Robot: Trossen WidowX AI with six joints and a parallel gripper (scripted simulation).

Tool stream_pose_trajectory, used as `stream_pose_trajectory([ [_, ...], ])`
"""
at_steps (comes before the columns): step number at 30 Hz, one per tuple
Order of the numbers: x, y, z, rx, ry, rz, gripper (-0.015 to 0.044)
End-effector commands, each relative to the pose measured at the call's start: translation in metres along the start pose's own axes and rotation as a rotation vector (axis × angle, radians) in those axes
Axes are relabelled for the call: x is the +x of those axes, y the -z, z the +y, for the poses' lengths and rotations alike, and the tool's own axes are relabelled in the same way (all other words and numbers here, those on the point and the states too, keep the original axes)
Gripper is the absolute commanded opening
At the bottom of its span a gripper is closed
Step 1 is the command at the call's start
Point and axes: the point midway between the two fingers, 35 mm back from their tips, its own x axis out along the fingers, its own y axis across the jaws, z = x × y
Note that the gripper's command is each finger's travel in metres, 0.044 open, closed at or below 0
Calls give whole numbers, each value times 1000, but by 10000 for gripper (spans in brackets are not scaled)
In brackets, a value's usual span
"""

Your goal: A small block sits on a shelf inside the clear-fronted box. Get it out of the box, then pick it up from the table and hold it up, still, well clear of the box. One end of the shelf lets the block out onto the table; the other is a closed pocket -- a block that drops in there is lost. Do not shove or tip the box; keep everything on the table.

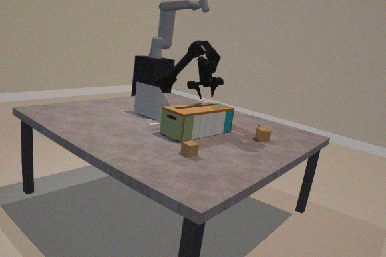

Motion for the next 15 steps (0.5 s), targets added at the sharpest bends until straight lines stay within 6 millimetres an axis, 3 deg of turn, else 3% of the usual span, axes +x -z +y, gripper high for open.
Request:
stream_pose_trajectory([
  [1,3,12,-1,-925,93,-65,285],
  [4,3,16,0,-1237,131,-83,285],
  [15,2,24,4,-1981,256,-97,285],
])
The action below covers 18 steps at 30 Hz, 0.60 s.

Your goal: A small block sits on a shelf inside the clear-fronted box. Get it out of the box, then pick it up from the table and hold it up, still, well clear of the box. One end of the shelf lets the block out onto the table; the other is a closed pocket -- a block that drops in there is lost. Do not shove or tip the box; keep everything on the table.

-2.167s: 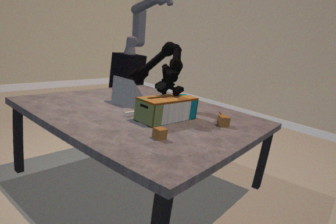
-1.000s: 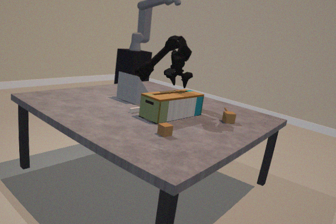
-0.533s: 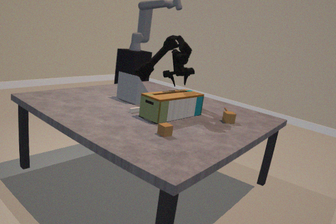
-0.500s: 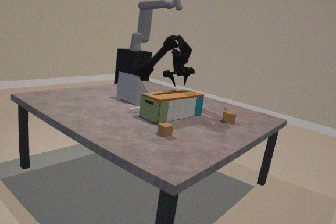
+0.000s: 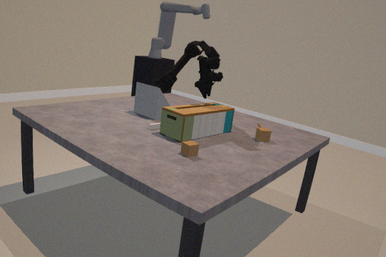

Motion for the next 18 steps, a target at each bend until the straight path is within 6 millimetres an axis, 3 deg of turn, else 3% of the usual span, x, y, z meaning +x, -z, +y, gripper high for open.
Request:
stream_pose_trajectory([
  [1,3,9,10,-1024,120,18,285],
  [18,-1,9,22,-2146,262,128,285],
])
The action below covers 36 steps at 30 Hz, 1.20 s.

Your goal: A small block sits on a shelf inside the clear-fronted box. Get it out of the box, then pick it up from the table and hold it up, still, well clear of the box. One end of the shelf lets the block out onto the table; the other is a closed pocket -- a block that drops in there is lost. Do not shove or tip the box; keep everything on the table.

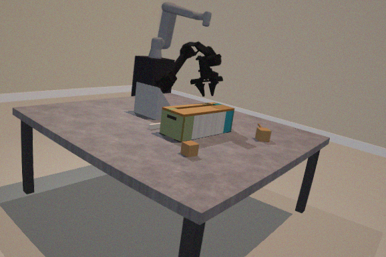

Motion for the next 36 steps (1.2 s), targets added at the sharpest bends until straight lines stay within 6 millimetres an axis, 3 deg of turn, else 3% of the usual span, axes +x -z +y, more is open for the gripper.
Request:
stream_pose_trajectory([
  [1,1,-5,10,-1001,55,96,285],
  [10,-2,-9,11,-1553,66,167,285],
  [28,-2,-10,11,-1563,66,168,285],
  [30,8,-8,12,-1563,60,168,285],
  [36,81,-5,35,-1563,64,167,285],
])
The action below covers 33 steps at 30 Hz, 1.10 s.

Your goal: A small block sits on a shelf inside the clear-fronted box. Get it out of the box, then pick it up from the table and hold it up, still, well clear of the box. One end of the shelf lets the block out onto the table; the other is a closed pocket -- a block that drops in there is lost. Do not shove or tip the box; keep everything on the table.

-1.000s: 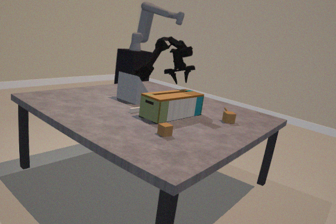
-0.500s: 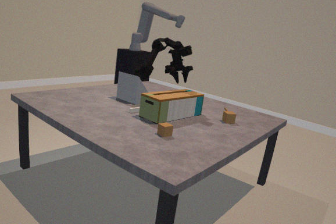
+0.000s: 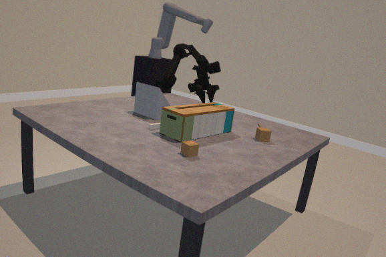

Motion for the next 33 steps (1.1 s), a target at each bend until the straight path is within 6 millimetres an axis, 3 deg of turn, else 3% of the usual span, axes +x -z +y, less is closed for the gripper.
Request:
stream_pose_trajectory([
  [1,40,-27,0,7,8,2,285],
  [8,43,-28,0,7,10,3,285],
  [33,81,-42,-2,7,8,1,285],
])
